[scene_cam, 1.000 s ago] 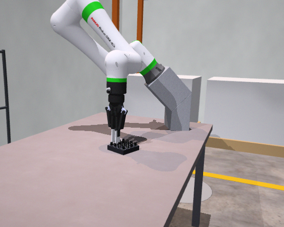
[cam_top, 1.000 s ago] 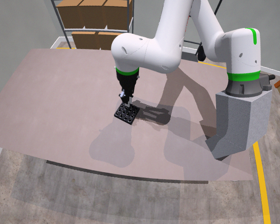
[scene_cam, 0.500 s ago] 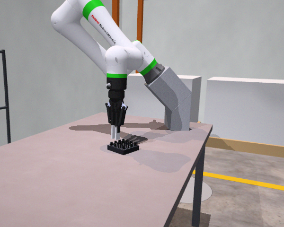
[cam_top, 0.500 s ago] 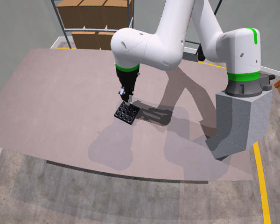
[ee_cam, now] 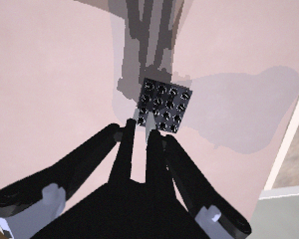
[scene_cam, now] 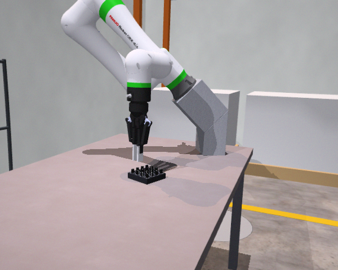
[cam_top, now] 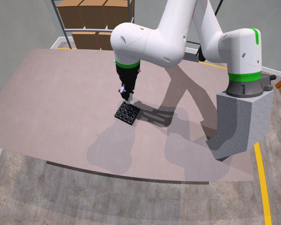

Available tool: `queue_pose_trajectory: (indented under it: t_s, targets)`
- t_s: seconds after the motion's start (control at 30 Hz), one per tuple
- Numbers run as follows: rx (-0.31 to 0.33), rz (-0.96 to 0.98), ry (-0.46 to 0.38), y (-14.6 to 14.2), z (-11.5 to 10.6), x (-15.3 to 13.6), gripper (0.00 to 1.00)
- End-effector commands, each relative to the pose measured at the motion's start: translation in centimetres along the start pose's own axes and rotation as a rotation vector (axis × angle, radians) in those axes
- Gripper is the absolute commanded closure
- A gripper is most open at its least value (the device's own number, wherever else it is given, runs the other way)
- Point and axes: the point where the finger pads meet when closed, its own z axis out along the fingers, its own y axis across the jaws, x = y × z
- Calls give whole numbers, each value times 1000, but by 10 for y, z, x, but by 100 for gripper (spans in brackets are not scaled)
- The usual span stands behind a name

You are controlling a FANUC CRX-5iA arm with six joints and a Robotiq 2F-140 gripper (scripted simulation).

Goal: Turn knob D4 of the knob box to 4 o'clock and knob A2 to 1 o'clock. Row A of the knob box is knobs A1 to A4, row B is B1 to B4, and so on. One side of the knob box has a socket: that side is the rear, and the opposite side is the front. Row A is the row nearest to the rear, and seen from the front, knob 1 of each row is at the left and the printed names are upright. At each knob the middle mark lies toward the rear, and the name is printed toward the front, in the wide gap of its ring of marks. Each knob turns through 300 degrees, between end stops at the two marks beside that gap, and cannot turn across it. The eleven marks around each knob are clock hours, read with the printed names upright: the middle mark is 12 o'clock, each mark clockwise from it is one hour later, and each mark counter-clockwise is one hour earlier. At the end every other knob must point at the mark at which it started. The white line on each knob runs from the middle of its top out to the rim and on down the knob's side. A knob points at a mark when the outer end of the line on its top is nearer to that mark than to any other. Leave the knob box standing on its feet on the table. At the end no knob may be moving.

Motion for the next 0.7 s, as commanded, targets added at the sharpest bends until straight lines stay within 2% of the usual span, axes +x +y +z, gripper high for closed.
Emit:
queue_pose_trajectory:
  t_s: [0.0,0.3,0.67]
  targets:
    - [0,0,0,0,0,0,88]
    - [0,28,0,2,-1,1,88]
    - [-2,356,2,20,-4,11,88]
